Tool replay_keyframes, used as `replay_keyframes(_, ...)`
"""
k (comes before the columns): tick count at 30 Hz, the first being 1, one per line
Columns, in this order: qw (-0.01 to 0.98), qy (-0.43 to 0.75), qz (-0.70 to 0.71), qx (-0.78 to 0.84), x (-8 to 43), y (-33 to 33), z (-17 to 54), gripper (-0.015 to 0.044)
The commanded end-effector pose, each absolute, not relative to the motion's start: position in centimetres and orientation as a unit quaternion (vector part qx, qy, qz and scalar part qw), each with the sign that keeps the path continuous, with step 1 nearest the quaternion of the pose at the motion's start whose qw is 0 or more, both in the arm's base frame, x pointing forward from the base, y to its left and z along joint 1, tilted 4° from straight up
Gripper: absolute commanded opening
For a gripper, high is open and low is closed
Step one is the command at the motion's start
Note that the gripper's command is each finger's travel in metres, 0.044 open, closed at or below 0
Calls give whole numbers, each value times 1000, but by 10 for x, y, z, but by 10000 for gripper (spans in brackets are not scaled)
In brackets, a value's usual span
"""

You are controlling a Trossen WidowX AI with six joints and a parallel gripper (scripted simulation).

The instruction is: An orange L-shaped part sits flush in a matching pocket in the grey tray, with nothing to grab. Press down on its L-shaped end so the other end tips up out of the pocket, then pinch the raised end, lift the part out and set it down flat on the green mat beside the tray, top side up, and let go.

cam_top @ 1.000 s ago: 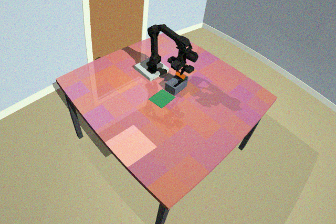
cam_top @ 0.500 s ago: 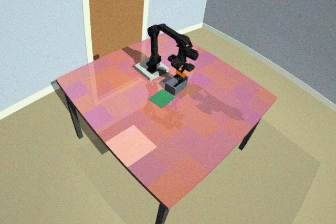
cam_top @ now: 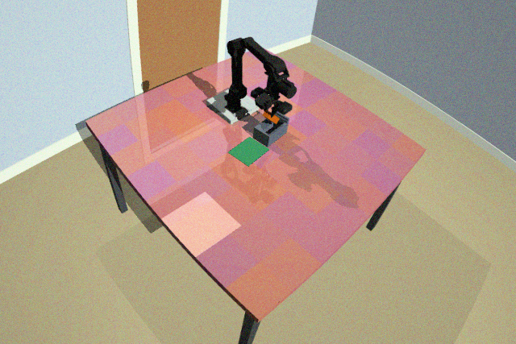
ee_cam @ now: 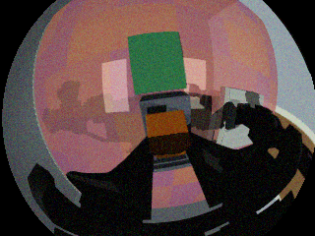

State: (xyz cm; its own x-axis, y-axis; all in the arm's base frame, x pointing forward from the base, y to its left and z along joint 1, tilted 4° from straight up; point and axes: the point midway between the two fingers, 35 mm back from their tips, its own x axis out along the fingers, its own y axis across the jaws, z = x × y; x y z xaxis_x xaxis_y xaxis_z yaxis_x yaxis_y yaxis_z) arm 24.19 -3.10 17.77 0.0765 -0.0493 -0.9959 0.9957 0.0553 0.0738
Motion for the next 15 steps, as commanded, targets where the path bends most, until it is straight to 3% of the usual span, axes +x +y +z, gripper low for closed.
replay_keyframes(1, 545, 482, -477, 492, 242, -44, 178, 0)
replay_keyframes(15, 547, 481, -479, 491, 240, -97, 181, 0)
